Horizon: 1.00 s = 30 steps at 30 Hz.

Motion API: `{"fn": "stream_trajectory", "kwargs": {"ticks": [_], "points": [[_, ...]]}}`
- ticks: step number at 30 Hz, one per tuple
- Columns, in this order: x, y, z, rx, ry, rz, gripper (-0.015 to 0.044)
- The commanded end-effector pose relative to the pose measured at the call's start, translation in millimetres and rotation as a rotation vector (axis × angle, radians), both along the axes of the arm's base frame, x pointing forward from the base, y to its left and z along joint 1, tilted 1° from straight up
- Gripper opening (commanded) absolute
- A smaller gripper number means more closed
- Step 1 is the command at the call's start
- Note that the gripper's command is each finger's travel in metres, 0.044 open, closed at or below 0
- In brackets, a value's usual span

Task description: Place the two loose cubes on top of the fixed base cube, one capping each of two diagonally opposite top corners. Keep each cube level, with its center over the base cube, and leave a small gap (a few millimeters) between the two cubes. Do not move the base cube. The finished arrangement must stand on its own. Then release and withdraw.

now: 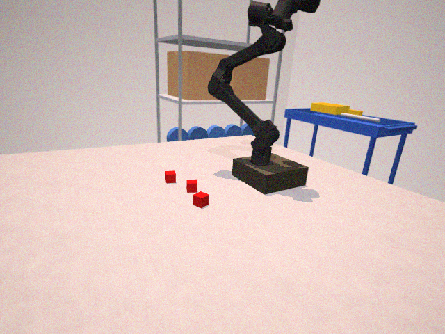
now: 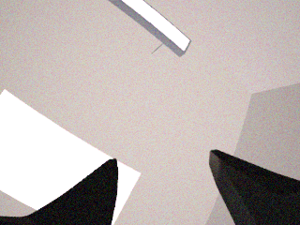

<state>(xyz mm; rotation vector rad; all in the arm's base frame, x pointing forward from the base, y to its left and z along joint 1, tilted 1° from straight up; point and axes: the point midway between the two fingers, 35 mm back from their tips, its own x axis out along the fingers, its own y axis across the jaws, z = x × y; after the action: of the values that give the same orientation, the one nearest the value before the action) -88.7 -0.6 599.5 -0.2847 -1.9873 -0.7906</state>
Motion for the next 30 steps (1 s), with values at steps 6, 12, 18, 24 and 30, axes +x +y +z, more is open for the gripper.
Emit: {"fn": "stream_trajectory", "kwargs": {"ticks": [6,12,18,24,30], "points": [[-14,100,-11,-0.377,-0.049,-0.099,0.0265],[-1,169,-31,-0.644,-0.018,-0.174,0.0265],[30,231,-60,-0.905,0.069,-0.249,0.0265],[76,281,-96,-1.153,0.212,-0.321,0.0265],[133,313,-138,-1.377,0.409,-0.386,0.0265]]}}
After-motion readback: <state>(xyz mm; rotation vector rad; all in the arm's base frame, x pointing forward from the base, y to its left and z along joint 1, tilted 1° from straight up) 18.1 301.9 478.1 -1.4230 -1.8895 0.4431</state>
